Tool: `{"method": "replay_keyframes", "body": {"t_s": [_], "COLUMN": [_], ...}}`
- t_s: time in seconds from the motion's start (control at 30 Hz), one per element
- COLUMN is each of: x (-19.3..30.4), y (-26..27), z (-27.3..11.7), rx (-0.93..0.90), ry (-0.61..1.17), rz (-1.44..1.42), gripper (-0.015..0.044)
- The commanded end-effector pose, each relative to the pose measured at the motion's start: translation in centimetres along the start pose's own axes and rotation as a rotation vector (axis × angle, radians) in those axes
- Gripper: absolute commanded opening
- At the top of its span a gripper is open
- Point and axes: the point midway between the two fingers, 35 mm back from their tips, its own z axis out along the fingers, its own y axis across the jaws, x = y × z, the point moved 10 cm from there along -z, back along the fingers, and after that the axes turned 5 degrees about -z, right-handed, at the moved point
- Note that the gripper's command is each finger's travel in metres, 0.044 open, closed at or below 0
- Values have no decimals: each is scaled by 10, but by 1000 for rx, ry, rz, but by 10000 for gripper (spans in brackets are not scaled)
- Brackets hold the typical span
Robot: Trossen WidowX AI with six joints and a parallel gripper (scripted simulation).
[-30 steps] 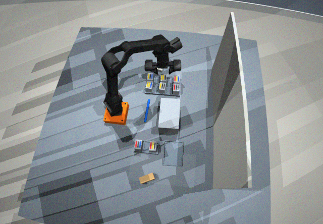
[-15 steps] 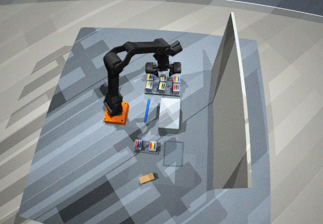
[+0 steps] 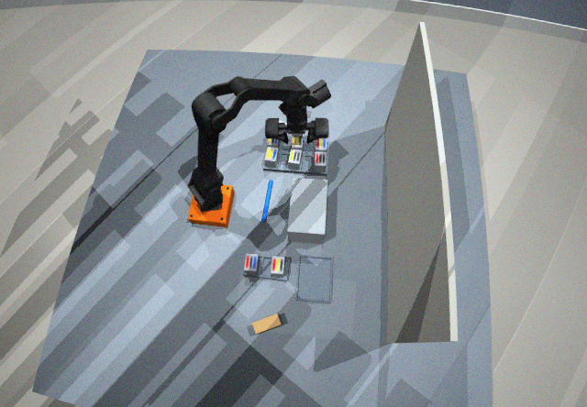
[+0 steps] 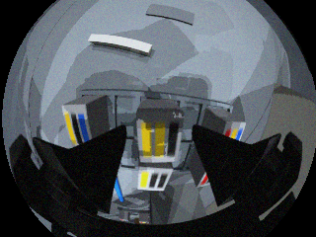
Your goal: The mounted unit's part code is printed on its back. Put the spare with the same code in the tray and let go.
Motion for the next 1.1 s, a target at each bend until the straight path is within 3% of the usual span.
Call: {"method": "replay_keyframes", "body": {"t_s": [0.0,0.53,0.7,0.93,1.07], "x": [1,2,2,2,2], "y": [1,2,2,2,2], "z": [9,21,20,20,20], "rx": [-9,-9,-7,-7,-7], "ry": [0,0,4,4,4], "rz": [3,3,1,1,1], "gripper": [300,300,169,122,17]}}
